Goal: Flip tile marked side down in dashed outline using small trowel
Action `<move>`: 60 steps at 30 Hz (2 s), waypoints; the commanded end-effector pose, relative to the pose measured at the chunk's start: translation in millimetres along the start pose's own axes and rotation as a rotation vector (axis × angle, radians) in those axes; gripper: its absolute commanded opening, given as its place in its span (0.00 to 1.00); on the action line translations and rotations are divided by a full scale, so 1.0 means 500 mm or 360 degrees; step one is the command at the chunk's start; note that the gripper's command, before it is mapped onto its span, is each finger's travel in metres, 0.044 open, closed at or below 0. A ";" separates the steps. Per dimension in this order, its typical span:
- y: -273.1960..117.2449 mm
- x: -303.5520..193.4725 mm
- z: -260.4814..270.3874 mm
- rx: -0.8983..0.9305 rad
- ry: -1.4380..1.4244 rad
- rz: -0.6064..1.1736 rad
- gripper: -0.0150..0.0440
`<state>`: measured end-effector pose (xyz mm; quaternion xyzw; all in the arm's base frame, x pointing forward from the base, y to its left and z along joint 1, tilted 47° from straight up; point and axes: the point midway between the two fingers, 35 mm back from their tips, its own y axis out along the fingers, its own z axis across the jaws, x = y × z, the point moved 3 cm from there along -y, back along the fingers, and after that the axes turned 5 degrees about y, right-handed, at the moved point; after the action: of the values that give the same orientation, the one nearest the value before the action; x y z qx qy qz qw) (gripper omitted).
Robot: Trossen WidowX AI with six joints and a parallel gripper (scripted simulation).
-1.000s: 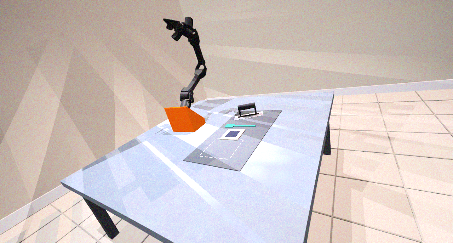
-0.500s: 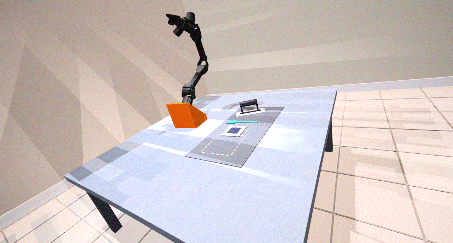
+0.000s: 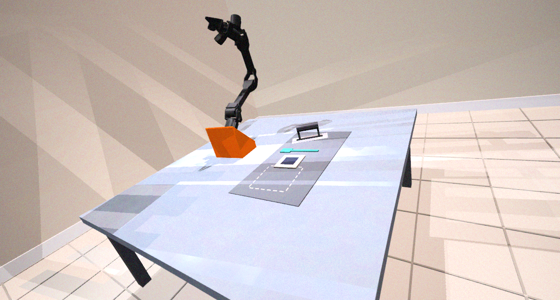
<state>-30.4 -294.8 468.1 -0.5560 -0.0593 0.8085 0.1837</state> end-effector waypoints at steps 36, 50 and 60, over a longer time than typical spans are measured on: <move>0.000 0.000 0.000 -0.0001 0.0000 0.0000 0.25; 0.007 -0.001 -0.020 -0.0058 -0.0065 0.0000 0.69; 0.025 -0.007 -0.105 -0.0264 -0.0343 0.0042 0.71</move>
<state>4.4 -309.3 453.2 -0.4991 -0.1215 0.8472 0.1357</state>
